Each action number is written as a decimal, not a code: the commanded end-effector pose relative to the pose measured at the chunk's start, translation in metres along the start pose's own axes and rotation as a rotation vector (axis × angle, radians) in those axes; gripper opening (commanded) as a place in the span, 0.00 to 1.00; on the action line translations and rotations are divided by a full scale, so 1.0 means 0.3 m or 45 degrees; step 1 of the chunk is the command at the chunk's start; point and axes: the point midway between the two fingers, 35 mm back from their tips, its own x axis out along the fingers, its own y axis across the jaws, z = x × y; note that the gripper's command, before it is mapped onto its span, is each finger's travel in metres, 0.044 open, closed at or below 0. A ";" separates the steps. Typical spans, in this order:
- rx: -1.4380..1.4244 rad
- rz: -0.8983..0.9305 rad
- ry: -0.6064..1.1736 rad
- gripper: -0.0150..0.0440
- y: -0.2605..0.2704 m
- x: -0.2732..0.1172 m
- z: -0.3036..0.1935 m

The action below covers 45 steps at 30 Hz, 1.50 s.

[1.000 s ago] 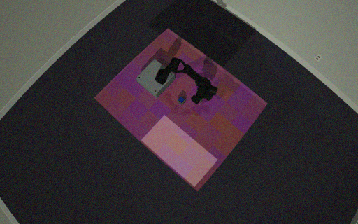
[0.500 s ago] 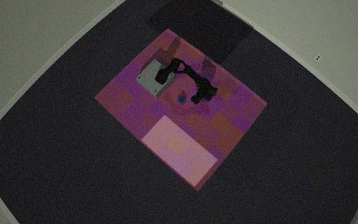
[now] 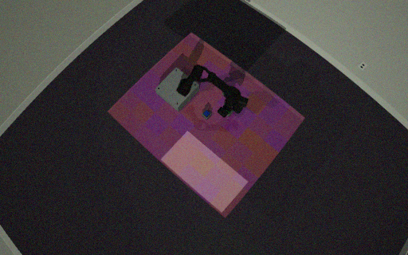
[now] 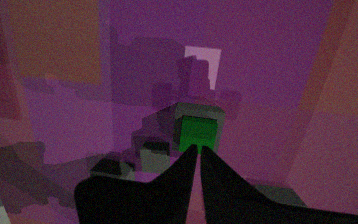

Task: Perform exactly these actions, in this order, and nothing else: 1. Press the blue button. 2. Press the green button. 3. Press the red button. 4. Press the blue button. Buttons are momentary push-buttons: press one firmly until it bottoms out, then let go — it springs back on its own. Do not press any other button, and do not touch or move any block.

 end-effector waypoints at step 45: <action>0.000 0.012 0.013 0.29 0.337 0.009 -0.318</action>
